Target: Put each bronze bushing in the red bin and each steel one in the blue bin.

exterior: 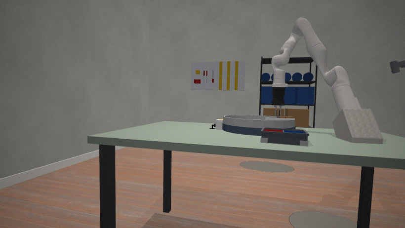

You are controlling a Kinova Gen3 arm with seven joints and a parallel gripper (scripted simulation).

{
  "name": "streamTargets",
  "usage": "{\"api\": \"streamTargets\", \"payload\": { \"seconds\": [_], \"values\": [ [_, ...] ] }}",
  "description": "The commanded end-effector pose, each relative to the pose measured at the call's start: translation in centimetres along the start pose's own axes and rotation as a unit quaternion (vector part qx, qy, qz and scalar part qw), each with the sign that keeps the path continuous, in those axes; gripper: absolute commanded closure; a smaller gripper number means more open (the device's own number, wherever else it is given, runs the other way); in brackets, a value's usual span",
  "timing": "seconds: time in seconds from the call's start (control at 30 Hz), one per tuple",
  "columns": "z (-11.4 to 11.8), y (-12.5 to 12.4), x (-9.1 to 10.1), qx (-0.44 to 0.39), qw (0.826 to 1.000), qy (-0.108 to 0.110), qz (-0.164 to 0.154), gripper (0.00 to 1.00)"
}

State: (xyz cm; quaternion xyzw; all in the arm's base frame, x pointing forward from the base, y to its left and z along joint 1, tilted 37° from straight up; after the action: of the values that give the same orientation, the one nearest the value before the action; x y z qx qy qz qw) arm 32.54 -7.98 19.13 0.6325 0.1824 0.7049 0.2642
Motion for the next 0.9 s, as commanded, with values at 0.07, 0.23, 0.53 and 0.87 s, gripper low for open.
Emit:
{"api": "streamTargets", "payload": {
  "seconds": [0.07, 0.23, 0.53, 0.87],
  "values": [
    [-0.1, 0.0, -0.1, 0.0, 1.0, -0.002, -0.001, 0.55],
    [-0.1, 0.0, -0.8, 0.0, 1.0, -0.002, -0.001, 0.55],
    [-0.1, 0.0, -1.5, 0.0, 1.0, -0.002, -0.001, 0.55],
    [-0.1, 0.0, -2.2, 0.0, 1.0, -0.002, -0.002, 0.55]
  ]
}}
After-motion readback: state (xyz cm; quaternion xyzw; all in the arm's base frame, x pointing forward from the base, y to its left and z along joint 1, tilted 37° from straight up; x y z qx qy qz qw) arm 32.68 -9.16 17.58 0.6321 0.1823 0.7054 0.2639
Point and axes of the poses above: the point where the finger pads meet when closed, its own x axis back along the fingers, its own z axis across the jaws, y = z × x, the point moved 9 cm from there along x, back along the fingers, and after that the axes turned 6 degrees about -x, right-handed, at the moved point
